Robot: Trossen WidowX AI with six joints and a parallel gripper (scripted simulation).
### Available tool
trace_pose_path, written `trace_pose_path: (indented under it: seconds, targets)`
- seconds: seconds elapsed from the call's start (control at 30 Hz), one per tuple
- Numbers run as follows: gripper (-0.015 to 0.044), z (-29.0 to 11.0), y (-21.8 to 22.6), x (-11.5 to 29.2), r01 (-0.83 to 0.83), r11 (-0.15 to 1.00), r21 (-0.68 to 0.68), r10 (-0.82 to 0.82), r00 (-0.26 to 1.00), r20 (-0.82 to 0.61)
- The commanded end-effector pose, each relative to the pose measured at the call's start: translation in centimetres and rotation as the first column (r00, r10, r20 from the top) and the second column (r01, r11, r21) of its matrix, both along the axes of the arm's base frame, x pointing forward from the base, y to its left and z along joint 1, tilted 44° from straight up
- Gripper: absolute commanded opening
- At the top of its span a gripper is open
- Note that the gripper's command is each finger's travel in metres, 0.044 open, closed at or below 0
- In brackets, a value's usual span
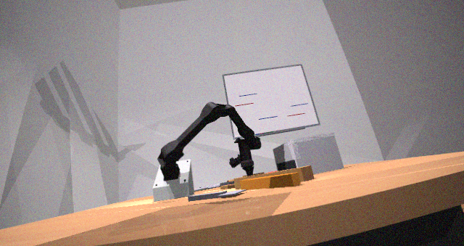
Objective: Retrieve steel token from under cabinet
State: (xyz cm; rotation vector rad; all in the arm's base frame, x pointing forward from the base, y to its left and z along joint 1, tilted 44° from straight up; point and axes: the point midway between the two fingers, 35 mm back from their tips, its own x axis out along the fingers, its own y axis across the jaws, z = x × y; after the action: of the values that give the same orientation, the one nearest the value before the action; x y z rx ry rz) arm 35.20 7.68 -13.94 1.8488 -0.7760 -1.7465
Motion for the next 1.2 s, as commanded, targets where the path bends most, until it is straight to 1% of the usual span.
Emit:
trace_pose_path:
  seconds: [0.0,1.17]
  targets:
    - [0.0,-0.1,-0.1,-0.7,0.002,1.0,-0.002,-0.002,1.0,-0.003]
    - [0.0,-0.6,0.4,-4.8,0.002,1.0,-0.001,-0.002,1.0,-0.005]
